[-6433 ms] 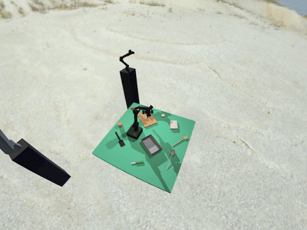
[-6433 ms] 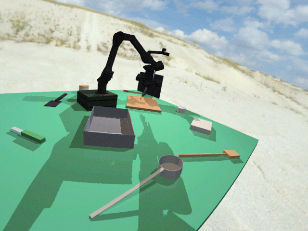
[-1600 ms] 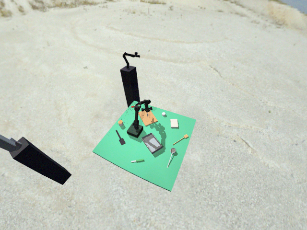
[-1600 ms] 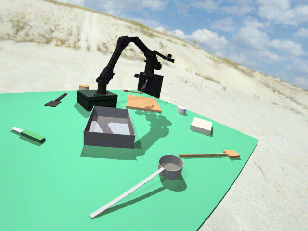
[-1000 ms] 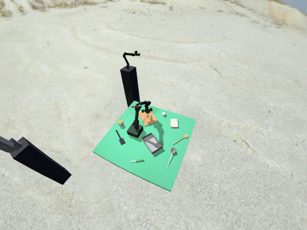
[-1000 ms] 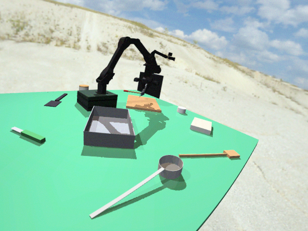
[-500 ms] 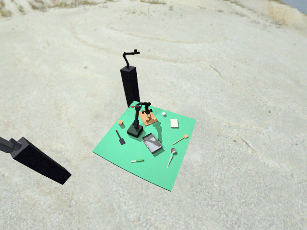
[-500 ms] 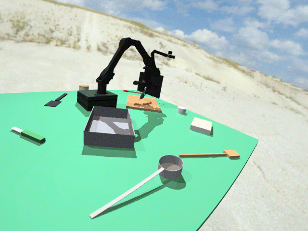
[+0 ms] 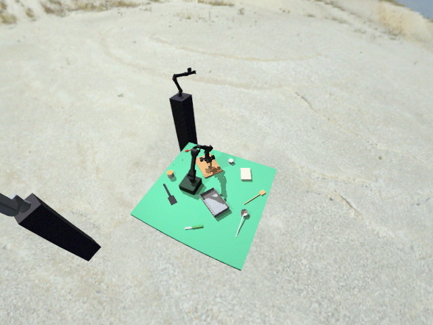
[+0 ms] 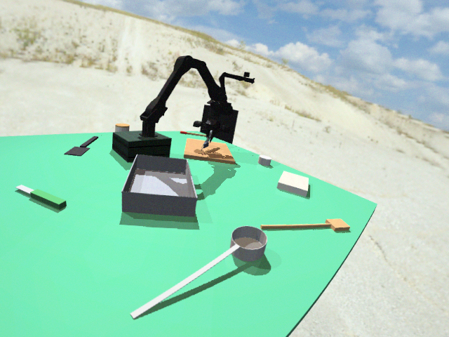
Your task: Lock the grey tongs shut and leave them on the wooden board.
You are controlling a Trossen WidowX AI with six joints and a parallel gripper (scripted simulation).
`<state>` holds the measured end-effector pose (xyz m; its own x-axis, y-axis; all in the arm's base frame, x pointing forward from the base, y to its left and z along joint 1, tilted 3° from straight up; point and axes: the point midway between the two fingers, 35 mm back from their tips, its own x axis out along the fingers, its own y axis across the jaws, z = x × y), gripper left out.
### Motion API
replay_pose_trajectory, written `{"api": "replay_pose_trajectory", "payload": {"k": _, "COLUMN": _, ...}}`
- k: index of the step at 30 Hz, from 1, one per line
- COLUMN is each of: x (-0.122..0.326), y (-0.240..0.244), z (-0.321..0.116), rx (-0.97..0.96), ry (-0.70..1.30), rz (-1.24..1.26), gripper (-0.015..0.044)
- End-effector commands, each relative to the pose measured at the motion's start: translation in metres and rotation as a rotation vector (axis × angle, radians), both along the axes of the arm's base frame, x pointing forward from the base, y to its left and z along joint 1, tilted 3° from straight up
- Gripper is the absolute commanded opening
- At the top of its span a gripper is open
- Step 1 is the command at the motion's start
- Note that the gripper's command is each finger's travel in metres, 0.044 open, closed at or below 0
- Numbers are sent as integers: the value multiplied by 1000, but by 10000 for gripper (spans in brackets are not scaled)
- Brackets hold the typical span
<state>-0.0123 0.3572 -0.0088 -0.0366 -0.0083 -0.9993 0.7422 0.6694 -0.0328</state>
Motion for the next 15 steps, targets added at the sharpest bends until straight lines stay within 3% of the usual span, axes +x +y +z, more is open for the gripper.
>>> {"api": "replay_pose_trajectory", "payload": {"k": 1, "x": 0, "y": 0, "z": 0, "rx": 0, "ry": 0, "rz": 0, "gripper": -71}}
{"api": "replay_pose_trajectory", "payload": {"k": 15, "x": 0, "y": 0, "z": 0, "rx": 0, "ry": 0, "rz": 0, "gripper": 296}}
